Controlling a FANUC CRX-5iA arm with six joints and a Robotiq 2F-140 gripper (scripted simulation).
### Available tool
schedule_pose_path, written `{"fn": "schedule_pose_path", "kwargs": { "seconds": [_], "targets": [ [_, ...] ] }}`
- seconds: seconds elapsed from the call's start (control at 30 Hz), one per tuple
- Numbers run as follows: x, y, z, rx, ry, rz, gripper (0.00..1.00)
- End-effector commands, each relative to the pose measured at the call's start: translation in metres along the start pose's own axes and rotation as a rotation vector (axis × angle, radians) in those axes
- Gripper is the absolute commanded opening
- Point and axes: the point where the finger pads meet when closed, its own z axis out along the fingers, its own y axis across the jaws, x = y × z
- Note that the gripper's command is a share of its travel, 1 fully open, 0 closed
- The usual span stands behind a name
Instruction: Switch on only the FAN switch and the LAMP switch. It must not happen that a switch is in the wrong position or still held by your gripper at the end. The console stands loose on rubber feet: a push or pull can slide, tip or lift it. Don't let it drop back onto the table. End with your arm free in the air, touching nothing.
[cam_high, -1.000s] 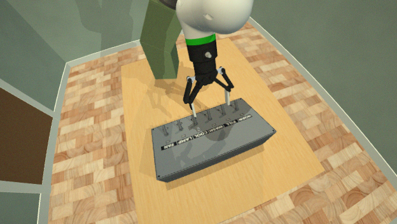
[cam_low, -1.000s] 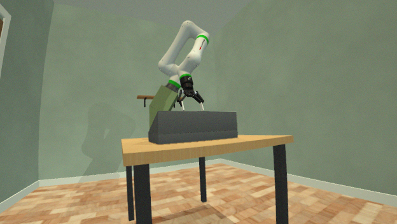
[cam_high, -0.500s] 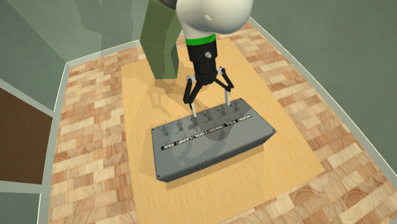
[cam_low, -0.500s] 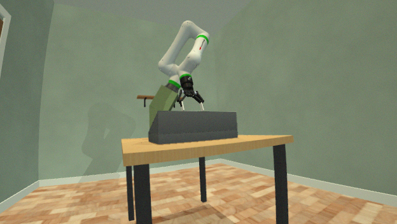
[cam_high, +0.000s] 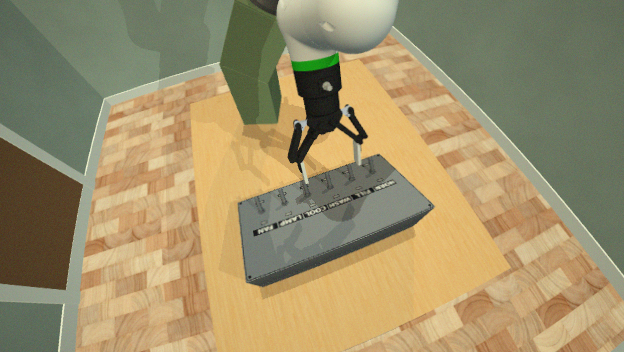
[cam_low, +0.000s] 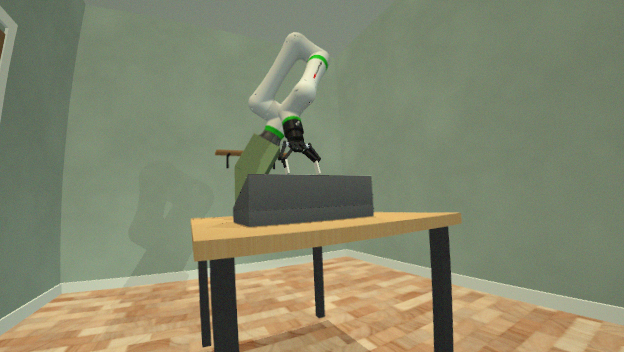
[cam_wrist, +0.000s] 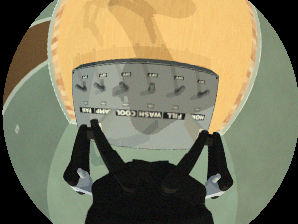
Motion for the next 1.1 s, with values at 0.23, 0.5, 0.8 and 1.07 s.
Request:
{"fn": "schedule_pose_path", "kwargs": {
  "seconds": [0.23,0.5,0.8,1.07],
  "targets": [
    [0.0,0.001,0.0,0.0,0.0,0.0,1.0],
    [0.0,0.013,0.0,0.0,0.0,0.0,1.0],
    [0.0,0.042,0.0,0.0,0.0,0.0,1.0],
    [0.0,0.063,0.0,0.0,0.0,0.0,1.0]
  ]
}}
